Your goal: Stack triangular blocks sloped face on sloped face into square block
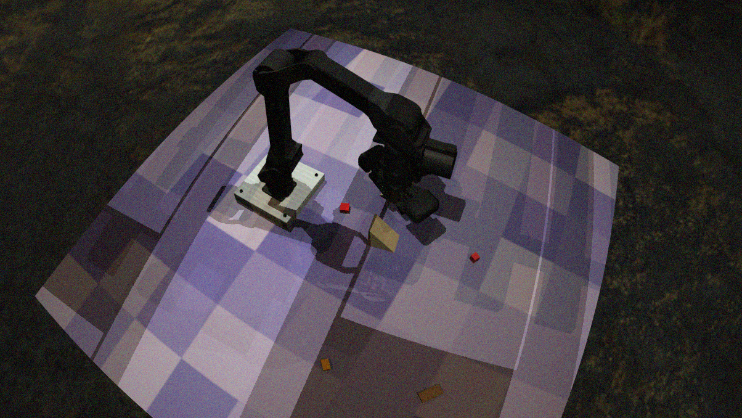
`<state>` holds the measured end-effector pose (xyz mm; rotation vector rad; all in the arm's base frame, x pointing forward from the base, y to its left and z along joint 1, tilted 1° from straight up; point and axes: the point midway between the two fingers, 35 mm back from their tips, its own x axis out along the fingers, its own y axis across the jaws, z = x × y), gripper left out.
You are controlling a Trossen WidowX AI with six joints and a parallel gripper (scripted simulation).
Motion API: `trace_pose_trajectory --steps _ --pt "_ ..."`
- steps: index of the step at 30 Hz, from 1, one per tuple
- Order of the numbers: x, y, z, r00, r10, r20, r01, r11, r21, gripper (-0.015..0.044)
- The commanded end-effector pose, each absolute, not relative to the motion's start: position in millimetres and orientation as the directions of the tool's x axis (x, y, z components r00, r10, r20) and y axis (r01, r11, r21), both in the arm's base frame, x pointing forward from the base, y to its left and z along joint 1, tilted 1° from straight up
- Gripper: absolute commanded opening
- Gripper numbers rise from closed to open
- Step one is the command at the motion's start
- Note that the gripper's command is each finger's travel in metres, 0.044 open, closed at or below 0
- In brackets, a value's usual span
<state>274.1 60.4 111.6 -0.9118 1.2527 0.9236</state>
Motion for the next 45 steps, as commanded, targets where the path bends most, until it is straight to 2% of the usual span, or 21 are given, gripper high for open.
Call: trace_pose_trajectory --steps 1,5,15,23,45 --pt "257 50 118 0.153 0.139 -0.978 -0.874 0.482 -0.069 0.0341" --pt "234 38 122 0.256 0.215 -0.942 -0.782 0.619 -0.071 0.0440" --pt "188 11 109 0.543 0.260 -0.798 -0.484 0.874 -0.045 0.0440" --pt "173 0 83 0.726 0.208 -0.655 -0.269 0.963 0.007 0.0440" --pt "190 -6 69 0.749 0.197 -0.632 -0.245 0.969 0.011 0.0440"
